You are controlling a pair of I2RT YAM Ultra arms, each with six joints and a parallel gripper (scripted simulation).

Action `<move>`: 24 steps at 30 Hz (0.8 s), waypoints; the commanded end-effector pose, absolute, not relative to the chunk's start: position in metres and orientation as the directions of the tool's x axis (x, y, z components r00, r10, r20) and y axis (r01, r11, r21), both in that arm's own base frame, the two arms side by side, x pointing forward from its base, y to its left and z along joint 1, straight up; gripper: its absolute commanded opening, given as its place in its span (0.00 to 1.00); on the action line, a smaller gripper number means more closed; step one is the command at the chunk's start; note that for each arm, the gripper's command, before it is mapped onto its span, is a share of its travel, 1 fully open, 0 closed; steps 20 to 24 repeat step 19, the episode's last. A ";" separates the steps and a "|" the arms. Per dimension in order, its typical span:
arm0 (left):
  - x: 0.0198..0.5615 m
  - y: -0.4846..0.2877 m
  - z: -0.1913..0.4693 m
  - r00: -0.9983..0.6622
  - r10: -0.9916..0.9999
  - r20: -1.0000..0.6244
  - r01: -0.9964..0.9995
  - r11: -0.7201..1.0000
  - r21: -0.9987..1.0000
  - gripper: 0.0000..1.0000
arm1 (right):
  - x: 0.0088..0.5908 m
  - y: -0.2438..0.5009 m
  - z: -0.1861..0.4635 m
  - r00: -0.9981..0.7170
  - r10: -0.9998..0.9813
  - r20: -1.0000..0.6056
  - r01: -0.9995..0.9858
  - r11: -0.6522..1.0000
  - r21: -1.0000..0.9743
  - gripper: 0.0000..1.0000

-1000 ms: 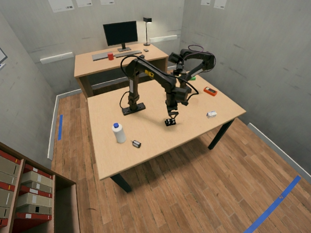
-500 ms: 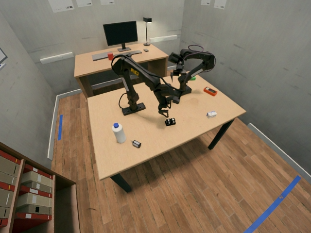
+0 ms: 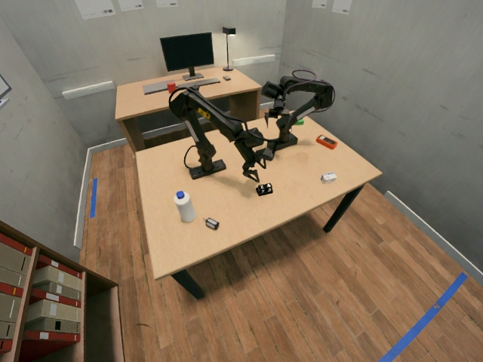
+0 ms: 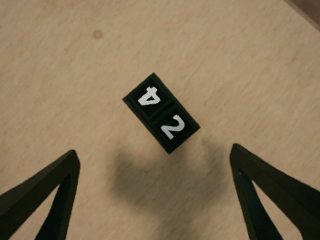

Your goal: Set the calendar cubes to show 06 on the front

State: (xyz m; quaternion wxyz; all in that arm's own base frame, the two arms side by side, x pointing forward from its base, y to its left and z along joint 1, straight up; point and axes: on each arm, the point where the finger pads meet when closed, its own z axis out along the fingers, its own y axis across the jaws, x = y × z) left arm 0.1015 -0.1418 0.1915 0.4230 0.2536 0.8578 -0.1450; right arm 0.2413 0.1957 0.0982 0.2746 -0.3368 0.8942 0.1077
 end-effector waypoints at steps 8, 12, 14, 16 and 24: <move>0.104 -0.142 0.201 -0.502 0.292 -0.814 0.552 0.833 -0.041 1.00 | 0.246 0.198 0.107 -0.612 -0.517 -0.598 -0.648 0.761 0.006 1.00; 0.104 -0.142 0.201 -0.502 0.292 -0.814 0.552 0.833 -0.041 1.00 | 0.246 0.198 0.107 -0.612 -0.517 -0.598 -0.648 0.761 0.006 1.00; 0.104 -0.142 0.201 -0.502 0.292 -0.814 0.552 0.833 -0.041 1.00 | 0.246 0.198 0.107 -0.612 -0.517 -0.598 -0.648 0.761 0.006 1.00; 0.104 -0.142 0.201 -0.502 0.292 -0.814 0.552 0.833 -0.041 1.00 | 0.246 0.198 0.107 -0.612 -0.517 -0.598 -0.648 0.761 0.006 1.00; 0.104 -0.142 0.201 -0.502 0.292 -0.814 0.552 0.833 -0.041 1.00 | 0.246 0.198 0.107 -0.612 -0.517 -0.598 -0.648 0.761 0.006 1.00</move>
